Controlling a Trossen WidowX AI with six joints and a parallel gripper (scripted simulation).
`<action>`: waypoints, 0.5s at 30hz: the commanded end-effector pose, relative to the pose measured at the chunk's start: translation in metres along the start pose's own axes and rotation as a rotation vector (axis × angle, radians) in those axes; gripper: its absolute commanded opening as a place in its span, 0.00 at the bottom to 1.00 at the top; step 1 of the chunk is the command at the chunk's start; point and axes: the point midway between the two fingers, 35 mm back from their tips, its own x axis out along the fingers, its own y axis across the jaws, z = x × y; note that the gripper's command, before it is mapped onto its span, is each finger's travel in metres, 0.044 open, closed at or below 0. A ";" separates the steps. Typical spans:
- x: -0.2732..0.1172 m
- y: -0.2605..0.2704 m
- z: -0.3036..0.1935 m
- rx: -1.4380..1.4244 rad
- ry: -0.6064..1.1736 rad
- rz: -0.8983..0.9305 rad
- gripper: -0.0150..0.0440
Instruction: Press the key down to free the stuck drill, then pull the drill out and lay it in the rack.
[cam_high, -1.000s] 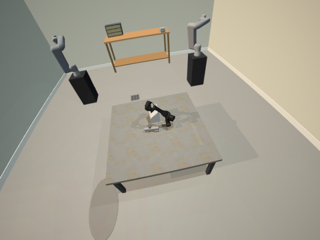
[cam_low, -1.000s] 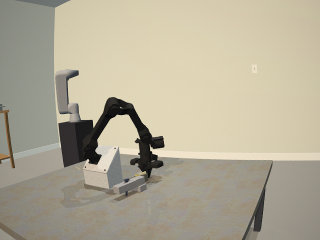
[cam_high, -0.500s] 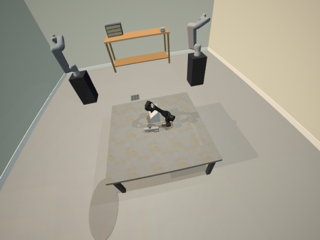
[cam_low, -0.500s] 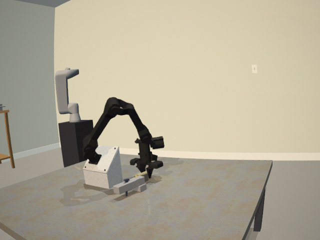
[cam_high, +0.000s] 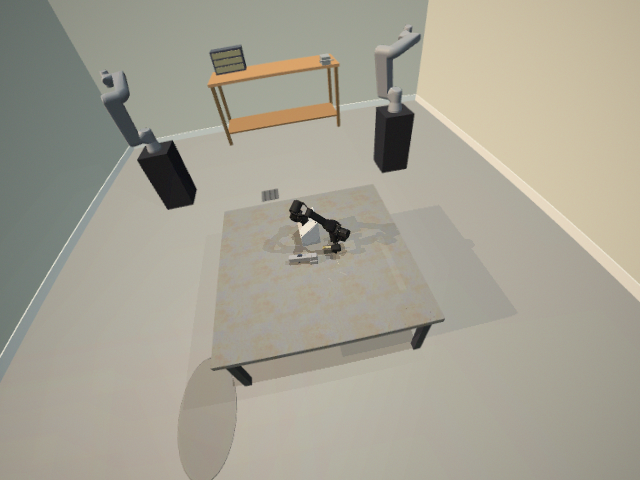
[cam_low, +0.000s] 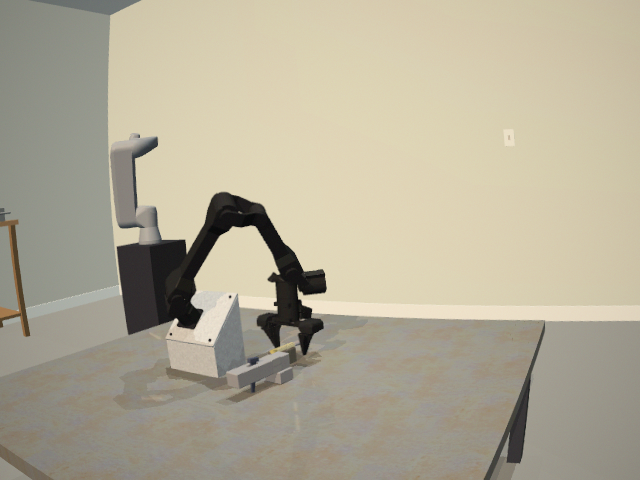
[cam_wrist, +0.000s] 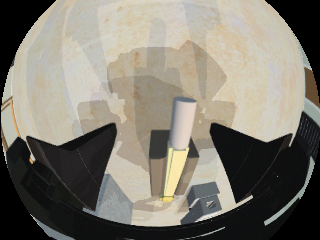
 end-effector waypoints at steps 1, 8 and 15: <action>-0.018 -0.002 0.002 0.015 -0.013 -0.007 1.00; -0.045 -0.002 0.002 0.015 -0.014 -0.007 1.00; -0.069 -0.005 0.005 0.015 -0.015 -0.007 1.00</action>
